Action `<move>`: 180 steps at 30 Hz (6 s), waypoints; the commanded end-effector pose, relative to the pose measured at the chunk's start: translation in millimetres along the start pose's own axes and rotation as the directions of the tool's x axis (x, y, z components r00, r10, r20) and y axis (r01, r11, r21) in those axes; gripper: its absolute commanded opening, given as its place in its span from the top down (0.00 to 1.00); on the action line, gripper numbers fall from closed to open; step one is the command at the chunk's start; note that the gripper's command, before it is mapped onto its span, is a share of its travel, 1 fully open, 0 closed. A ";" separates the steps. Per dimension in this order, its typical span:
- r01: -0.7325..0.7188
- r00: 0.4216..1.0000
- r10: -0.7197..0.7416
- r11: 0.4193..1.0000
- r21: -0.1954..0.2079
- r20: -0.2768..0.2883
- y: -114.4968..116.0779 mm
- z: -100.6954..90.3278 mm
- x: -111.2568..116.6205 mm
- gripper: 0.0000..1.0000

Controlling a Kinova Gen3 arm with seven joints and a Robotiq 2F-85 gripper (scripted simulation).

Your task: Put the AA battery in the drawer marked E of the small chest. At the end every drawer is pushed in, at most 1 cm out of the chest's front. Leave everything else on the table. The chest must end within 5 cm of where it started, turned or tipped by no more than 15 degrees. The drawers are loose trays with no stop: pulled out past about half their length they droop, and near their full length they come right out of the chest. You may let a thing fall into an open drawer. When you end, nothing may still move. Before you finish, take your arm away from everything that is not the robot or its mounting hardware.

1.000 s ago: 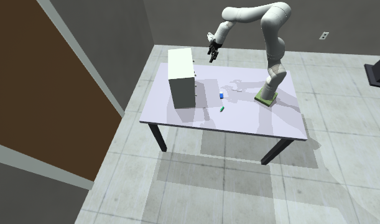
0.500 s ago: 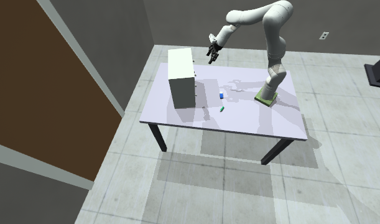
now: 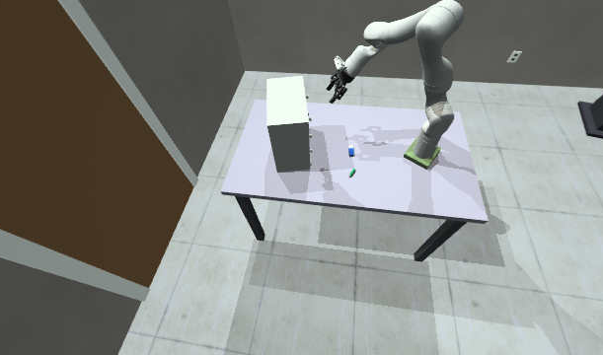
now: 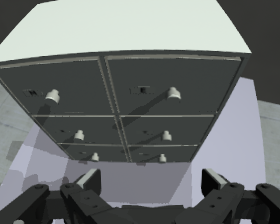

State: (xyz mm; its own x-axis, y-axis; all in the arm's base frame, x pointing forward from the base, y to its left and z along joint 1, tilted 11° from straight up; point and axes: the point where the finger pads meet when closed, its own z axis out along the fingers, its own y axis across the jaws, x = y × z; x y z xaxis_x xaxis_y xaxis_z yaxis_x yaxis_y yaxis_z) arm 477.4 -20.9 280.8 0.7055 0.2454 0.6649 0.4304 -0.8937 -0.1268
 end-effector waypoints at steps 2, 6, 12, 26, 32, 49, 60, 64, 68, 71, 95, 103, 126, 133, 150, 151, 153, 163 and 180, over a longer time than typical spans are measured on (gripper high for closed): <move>-0.007 1.000 0.007 1.000 -0.002 -0.020 2.1 1.5 -2.2 0.00; -0.007 0.999 0.007 1.000 -0.002 -0.049 2.1 4.5 -2.0 0.00; -0.007 0.996 0.007 1.000 -0.003 -0.092 2.2 8.9 -1.7 0.00; -0.007 0.985 0.007 1.000 -0.003 -0.175 2.2 17.7 -1.1 0.00; -0.007 0.978 0.007 1.000 -0.002 -0.209 2.0 21.5 -0.8 0.00; -0.007 0.949 0.006 1.000 -0.002 -0.314 2.2 32.8 0.1 0.00; -0.007 0.923 0.006 1.000 -0.002 -0.385 2.1 40.8 0.7 0.00; -0.007 0.911 0.005 1.000 -0.003 -0.413 2.5 43.7 0.9 0.00; -0.007 0.905 0.005 1.000 -0.002 -0.426 2.3 45.4 1.1 0.00; -0.007 0.896 0.005 1.000 -0.002 -0.445 2.2 47.6 1.2 0.00; -0.007 0.841 0.004 1.000 -0.003 -0.540 2.6 58.9 2.1 0.00; -0.007 0.831 0.004 1.000 -0.003 -0.556 2.4 61.0 2.3 0.00; -0.007 0.814 0.004 1.000 -0.003 -0.581 2.6 64.1 2.5 0.00; -0.007 0.813 0.004 1.000 -0.004 -0.583 2.7 64.3 2.5 0.00; -0.007 0.812 0.004 1.000 -0.004 -0.583 2.7 64.3 2.5 0.00; -0.007 0.812 0.004 1.000 -0.004 -0.583 2.7 64.3 2.5 0.00; -0.007 0.812 0.004 1.000 -0.004 -0.583 2.7 64.3 2.5 0.00; -0.007 0.812 0.004 1.000 -0.004 -0.583 2.7 64.3 2.5 0.00; -0.007 0.812 0.004 1.000 -0.004 -0.583 2.7 64.3 2.5 0.00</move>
State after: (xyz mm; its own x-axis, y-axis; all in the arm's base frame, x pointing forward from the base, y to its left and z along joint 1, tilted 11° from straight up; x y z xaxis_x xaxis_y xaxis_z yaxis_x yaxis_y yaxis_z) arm 516.4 1.7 234.0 0.2483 -0.0230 0.9684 0.4233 -0.8966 -0.1298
